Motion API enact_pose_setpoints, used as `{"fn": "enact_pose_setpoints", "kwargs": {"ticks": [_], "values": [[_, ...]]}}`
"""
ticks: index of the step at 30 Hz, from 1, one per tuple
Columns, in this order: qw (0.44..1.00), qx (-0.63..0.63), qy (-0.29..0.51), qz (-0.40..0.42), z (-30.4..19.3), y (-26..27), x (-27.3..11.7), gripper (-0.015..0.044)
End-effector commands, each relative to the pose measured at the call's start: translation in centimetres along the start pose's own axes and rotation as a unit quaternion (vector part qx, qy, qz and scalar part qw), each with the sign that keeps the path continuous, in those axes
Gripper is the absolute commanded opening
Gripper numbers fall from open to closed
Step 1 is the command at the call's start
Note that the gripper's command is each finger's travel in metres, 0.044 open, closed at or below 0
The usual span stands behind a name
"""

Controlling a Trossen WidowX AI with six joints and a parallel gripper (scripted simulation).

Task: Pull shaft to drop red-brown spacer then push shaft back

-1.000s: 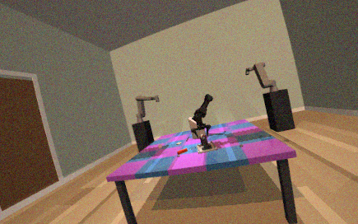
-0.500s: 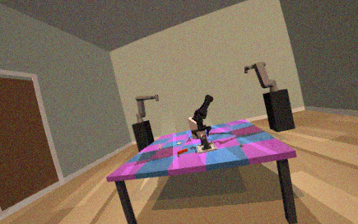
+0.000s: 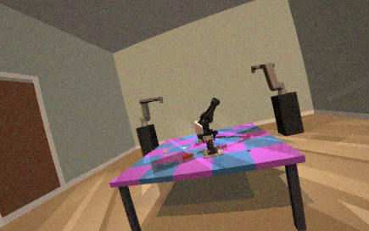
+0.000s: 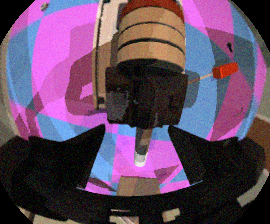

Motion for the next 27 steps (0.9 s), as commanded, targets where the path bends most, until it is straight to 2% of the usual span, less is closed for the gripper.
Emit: {"fn": "enact_pose_setpoints", "kwargs": {"ticks": [1,9,25,27], "values": [[1.000,0.002,0.001,-0.002,-0.08,0.01,0.15,0.0440],[1.000,0.002,0.001,-0.002,-0.08,-0.14,0.19,0.0440],[1.000,0.000,0.000,0.000,-0.01,-0.05,0.05,0.0020],[1.000,0.000,0.000,0.000,-0.01,-0.05,0.05,0.0007]]}}
Point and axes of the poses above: the point midway between the two fingers, 35 mm back from their tips, its own x axis out along the fingers, its own y axis across the jaws, z = x × y, the point moved 9 cm from there along -x, back along the fingers, and after that the axes turned 2 degrees about x, right-handed, at the moved point
